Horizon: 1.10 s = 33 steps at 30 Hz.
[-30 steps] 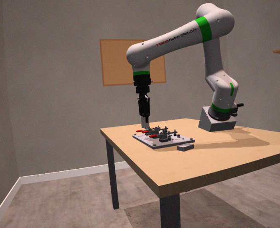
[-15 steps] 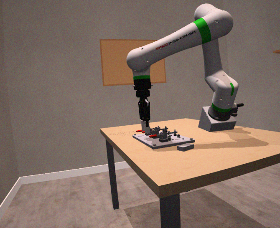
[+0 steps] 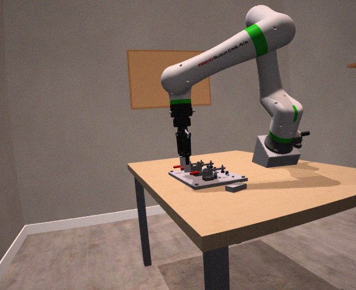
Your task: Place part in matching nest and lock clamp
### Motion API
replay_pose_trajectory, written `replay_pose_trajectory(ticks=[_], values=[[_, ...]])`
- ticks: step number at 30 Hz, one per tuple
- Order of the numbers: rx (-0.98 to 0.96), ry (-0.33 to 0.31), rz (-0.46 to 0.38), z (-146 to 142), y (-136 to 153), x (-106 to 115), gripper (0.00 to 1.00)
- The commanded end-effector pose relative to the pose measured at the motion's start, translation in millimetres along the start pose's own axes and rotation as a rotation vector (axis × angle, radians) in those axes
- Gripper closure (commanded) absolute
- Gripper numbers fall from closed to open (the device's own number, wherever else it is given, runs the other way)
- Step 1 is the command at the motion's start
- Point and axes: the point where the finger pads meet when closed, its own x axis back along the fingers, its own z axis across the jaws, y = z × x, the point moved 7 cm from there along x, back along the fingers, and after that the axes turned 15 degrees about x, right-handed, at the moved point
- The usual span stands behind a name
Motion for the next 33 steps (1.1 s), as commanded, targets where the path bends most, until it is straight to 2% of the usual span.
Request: replay_pose_trajectory(ticks=[1,8,9,33], values=[[0.0,0.0,0.0,0.1,-0.1,0.2,0.72],[0.0,0.0,0.0,0.1,-0.1,0.2,0.72],[0.0,0.0,0.0,0.1,-0.1,0.2,1.0],[0.0,0.0,0.0,0.1,-0.1,0.2,1.0]])
